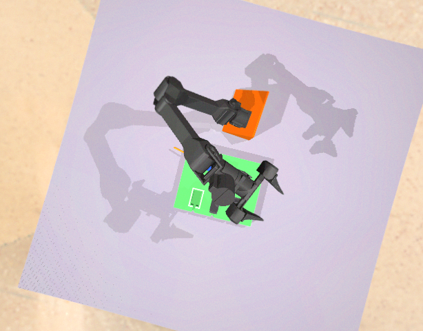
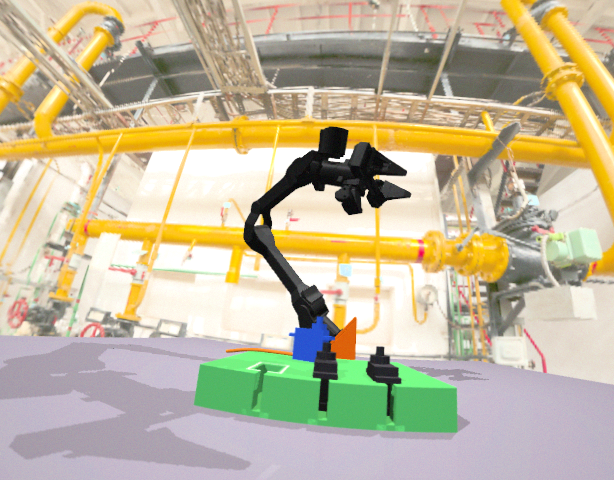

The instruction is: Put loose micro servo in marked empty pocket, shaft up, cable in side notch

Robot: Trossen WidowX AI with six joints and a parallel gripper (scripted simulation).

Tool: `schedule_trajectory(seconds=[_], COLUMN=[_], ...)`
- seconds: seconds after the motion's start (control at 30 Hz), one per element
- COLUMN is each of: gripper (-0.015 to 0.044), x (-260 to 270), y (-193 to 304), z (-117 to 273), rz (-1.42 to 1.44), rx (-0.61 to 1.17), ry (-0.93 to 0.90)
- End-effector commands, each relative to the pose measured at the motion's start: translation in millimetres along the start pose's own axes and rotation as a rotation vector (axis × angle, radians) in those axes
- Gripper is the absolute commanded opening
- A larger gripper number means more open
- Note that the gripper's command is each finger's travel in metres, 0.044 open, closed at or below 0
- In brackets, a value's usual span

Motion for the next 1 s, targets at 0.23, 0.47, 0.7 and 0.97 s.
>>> schedule_trajectory(seconds=[0.23, 0.47, 0.7, 0.97], gripper=[0.0440, 0.0440, 0.0440, 0.0440], x=[29.3, 43.6, 51.5, 57.8], y=[-84.6, -136.7, -185.6, -232.5], z=[-9.1, -0.1, 20.4, 51.6], rz=[-0.042, -0.049, -0.033, 0.015], rx=[-0.353, -0.583, -0.811, -1.065], ry=[-0.102, -0.153, -0.185, -0.200])
Point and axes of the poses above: the point midway between the two fingers, 35 mm back from their tips, its own z axis back along the fingers, its own x axis across the jaws, y = z × x, the point moved 1 cm from there along z, back along the fingers, and after that the axes turned 7 degrees about -z, right-handed, at the moved point
